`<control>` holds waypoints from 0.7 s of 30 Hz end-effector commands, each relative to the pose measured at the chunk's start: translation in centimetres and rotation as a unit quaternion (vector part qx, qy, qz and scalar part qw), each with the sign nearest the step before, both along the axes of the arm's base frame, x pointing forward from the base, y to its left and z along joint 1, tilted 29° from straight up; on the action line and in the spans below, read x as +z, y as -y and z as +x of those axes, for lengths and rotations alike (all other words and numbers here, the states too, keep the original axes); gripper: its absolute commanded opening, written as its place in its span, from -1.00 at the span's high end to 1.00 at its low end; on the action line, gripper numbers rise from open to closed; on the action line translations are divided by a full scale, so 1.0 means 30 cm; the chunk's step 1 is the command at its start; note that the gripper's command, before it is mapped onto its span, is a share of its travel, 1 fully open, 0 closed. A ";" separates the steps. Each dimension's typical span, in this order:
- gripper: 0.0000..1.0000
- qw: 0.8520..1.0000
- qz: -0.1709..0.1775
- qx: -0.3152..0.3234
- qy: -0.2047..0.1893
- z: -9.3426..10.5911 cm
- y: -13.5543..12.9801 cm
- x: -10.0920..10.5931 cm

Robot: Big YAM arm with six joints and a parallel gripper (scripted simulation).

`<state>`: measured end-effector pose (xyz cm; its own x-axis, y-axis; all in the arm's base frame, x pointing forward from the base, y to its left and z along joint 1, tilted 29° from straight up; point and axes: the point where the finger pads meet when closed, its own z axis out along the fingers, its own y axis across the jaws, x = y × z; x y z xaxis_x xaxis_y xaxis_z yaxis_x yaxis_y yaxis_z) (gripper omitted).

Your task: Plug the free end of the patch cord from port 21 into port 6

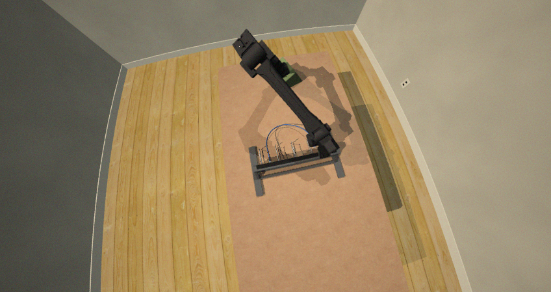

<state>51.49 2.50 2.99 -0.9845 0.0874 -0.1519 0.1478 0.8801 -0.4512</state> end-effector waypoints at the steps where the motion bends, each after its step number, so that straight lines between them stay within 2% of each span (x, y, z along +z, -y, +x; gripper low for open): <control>1: 1.00 1.000 -0.001 0.004 0.003 0.022 0.000 -0.005; 21: 1.00 1.000 0.000 0.001 0.011 0.118 0.015 0.040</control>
